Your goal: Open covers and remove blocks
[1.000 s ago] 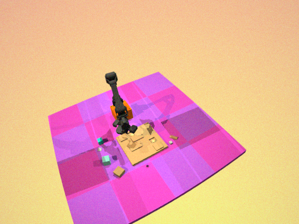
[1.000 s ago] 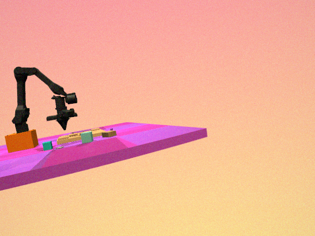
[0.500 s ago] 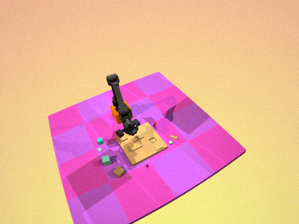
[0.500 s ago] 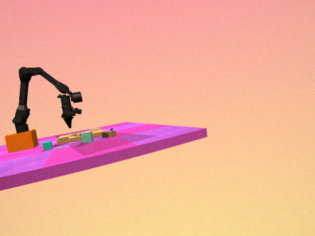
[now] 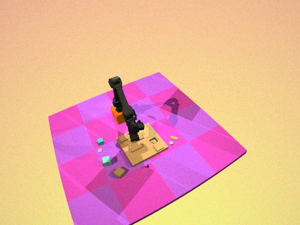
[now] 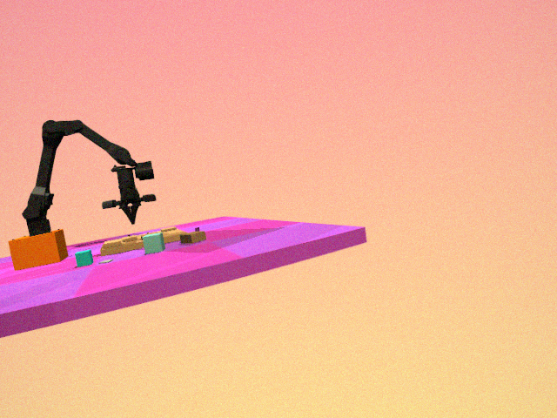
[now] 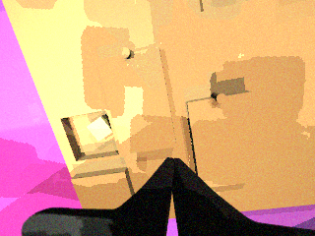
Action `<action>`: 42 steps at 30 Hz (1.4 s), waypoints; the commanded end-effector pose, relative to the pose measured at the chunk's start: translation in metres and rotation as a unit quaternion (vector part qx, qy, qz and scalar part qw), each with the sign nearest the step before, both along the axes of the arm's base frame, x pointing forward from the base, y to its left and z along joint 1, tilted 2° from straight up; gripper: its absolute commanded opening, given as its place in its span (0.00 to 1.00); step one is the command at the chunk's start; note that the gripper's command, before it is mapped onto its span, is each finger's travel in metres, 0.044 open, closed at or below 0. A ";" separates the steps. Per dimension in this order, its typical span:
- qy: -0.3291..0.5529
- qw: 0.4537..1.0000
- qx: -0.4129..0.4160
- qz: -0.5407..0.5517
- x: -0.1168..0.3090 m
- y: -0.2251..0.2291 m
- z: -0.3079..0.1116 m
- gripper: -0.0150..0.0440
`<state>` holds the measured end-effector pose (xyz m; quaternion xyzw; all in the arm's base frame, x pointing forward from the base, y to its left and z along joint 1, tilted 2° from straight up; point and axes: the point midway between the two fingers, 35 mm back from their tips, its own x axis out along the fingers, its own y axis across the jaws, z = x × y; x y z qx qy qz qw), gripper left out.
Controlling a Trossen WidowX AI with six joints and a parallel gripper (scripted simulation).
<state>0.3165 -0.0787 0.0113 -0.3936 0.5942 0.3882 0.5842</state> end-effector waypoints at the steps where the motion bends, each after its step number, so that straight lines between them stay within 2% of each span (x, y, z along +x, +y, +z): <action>1: -0.003 0.992 0.000 0.127 0.011 0.003 0.004 0.25; 22: -0.003 0.992 0.000 0.127 0.011 0.003 0.003 0.25; 42: -0.003 0.992 0.000 0.127 0.012 0.002 -0.016 0.25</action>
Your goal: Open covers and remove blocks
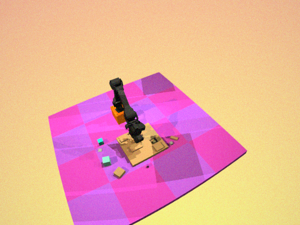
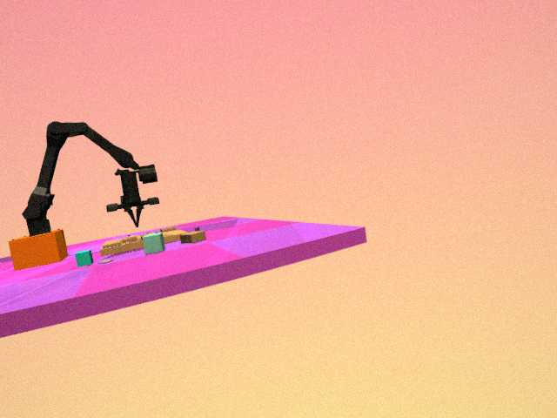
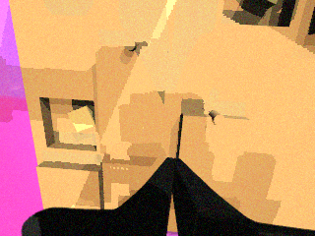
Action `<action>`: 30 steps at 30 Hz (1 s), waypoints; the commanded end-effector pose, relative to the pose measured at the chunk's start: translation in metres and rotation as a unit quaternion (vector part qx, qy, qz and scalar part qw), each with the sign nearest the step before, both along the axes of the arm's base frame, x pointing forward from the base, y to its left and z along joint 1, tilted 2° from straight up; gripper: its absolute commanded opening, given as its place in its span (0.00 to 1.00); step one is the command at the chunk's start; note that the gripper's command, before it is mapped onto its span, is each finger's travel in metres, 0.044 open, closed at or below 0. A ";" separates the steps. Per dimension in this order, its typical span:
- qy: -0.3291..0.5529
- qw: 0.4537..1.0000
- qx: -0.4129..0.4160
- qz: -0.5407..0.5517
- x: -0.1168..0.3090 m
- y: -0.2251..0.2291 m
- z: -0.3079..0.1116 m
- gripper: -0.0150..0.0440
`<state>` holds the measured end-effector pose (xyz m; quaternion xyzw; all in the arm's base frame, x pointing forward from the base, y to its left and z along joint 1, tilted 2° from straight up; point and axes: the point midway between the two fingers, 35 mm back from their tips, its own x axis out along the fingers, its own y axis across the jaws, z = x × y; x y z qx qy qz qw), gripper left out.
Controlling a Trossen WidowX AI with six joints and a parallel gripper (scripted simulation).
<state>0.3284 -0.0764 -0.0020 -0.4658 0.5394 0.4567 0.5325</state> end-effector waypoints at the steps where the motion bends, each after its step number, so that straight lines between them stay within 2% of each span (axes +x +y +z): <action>1: -0.001 1.000 0.000 0.002 0.000 0.000 -0.003 0.25; 30: 0.000 1.000 0.000 0.002 -0.001 0.000 -0.032 0.25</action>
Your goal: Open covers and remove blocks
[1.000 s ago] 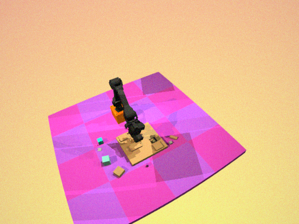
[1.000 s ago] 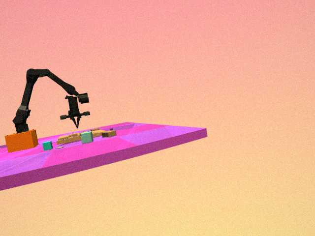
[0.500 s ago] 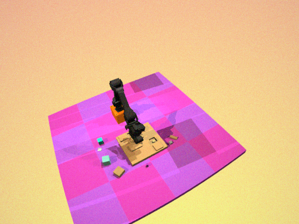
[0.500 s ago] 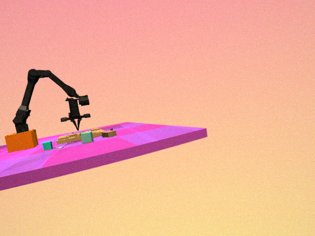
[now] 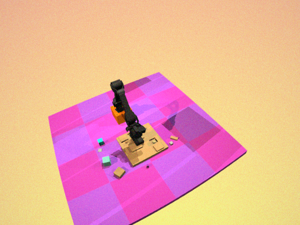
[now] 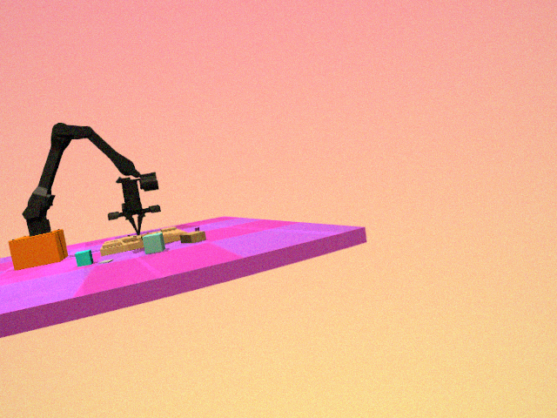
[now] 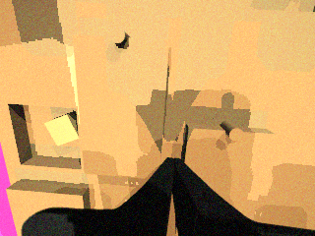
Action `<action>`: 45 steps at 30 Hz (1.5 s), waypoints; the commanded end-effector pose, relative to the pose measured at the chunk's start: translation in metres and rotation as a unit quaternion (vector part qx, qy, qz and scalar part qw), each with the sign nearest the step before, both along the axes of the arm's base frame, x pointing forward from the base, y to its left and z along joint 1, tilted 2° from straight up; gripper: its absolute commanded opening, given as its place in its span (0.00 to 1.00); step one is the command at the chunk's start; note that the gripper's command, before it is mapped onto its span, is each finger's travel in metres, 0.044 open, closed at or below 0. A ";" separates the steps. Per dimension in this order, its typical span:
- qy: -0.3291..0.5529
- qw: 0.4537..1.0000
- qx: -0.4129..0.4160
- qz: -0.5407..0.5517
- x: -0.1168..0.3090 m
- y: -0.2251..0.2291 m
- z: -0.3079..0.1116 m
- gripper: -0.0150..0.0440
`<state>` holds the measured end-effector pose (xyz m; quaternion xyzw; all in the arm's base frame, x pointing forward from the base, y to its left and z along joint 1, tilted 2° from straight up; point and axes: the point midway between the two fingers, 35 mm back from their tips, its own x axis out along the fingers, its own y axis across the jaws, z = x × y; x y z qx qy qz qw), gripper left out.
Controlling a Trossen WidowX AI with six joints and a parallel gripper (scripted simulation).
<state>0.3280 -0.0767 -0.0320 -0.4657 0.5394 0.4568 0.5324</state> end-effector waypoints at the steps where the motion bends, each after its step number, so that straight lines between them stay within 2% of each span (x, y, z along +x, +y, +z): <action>1: -0.001 1.000 0.000 0.002 0.000 0.000 -0.003 0.25; 45: 0.001 1.000 0.000 0.002 -0.041 -0.001 -0.012 0.25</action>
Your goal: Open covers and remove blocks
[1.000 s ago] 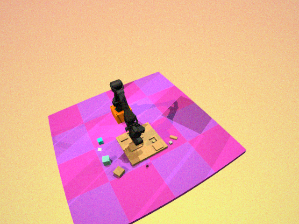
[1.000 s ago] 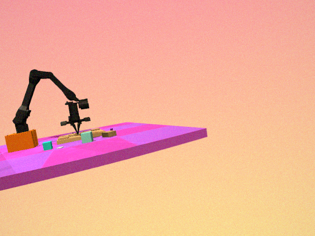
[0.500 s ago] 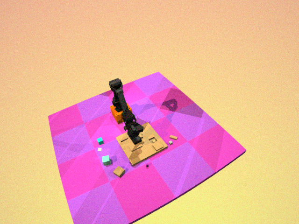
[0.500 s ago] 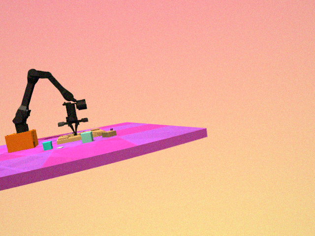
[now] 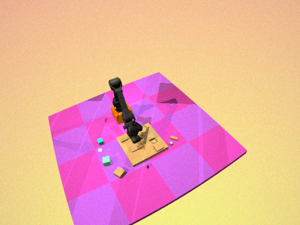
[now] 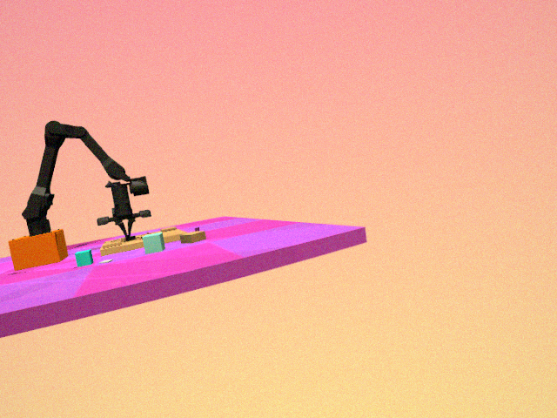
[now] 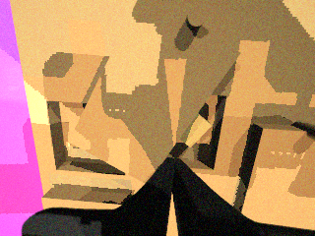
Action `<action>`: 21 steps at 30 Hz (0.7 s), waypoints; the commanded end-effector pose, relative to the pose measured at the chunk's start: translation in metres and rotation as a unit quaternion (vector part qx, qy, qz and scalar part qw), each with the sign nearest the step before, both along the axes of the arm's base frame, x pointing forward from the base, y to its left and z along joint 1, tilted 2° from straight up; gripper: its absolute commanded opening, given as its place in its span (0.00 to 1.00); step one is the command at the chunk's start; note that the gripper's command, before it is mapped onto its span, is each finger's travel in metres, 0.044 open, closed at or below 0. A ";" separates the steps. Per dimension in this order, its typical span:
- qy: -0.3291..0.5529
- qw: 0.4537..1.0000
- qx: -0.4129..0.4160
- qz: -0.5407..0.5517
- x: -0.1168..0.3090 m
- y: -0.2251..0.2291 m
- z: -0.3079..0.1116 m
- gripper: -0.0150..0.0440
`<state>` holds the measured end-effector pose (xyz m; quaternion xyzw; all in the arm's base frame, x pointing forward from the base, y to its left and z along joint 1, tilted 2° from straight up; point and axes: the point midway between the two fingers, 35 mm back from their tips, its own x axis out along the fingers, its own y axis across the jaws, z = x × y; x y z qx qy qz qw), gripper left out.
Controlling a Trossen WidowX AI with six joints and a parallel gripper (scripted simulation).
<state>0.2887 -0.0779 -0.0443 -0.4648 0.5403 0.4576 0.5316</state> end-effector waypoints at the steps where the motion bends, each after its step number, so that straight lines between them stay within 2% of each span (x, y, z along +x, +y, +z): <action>1: 0.000 1.000 0.000 0.002 -0.003 0.001 0.000 0.25; 21: 0.000 1.000 0.000 0.002 -0.024 0.009 0.000 0.25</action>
